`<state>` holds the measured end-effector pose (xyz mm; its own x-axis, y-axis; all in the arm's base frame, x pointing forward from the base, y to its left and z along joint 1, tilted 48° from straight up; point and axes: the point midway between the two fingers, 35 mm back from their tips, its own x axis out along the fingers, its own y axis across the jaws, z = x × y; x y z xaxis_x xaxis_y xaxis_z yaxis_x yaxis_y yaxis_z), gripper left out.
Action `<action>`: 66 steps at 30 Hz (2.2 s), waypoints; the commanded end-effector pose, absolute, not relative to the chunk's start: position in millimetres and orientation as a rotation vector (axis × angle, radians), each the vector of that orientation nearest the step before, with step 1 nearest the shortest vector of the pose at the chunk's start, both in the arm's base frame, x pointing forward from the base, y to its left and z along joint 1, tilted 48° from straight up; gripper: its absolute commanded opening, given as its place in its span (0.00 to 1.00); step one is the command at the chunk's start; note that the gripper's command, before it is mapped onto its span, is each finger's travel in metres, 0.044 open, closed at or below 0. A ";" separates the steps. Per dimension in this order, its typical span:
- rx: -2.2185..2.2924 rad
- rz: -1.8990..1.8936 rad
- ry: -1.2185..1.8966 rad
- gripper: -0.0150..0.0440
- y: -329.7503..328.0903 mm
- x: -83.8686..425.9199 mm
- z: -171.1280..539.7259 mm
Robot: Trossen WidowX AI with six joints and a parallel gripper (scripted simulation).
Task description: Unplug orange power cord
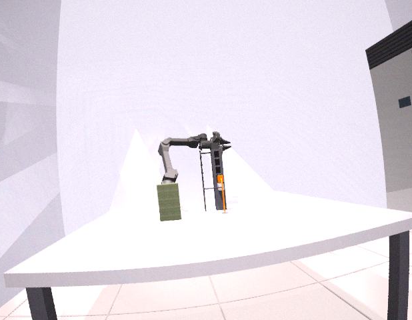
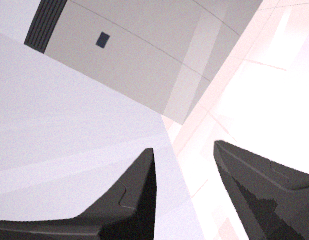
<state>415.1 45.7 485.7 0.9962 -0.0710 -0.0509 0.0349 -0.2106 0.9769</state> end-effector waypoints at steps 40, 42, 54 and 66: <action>1.449 -0.728 0.983 0.53 -129.7 391.0 134.7; 1.483 -0.750 1.075 0.53 -128.8 375.4 118.2; 1.943 -0.797 1.683 0.53 -96.2 266.4 64.5; 1.943 -0.797 1.682 0.53 -93.7 268.1 67.5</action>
<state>267.4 -96.6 65.2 0.0897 0.7237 -0.6842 0.9872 -0.1558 -0.0353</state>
